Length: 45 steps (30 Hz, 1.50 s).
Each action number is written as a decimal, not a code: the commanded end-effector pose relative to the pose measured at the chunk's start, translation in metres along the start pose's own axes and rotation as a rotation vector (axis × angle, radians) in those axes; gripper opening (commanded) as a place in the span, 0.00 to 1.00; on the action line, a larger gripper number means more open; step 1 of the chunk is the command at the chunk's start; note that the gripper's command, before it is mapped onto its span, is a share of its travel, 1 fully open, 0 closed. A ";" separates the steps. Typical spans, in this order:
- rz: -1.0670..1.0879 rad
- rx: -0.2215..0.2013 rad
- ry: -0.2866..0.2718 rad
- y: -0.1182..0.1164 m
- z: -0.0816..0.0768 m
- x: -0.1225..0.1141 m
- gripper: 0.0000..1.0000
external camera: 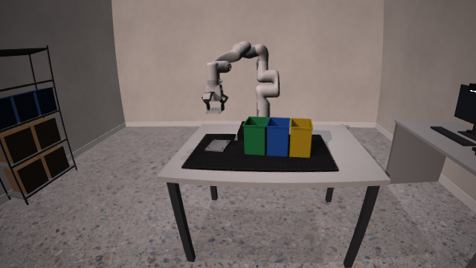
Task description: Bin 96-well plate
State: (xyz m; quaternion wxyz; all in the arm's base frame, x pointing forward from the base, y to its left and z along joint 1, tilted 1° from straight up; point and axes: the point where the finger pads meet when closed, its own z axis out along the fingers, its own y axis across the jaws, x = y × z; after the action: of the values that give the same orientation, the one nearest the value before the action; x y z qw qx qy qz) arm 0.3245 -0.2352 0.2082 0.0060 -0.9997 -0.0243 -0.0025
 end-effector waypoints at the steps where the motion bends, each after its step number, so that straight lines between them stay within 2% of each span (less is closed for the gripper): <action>1: 0.005 -0.002 0.003 -0.009 -0.001 0.001 0.00; 26: 0.005 -0.001 0.004 -0.086 0.001 0.002 0.00; 28: 0.005 -0.001 0.004 -0.086 0.001 0.002 0.00; 43: 0.005 -0.001 0.004 -0.136 0.002 0.003 0.00; 45: 0.005 -0.001 0.004 -0.136 0.002 0.003 0.00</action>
State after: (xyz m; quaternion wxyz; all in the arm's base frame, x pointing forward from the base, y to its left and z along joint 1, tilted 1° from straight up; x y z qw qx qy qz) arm 0.3204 -0.1086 0.2063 0.0063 -0.9997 -0.0226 -0.0021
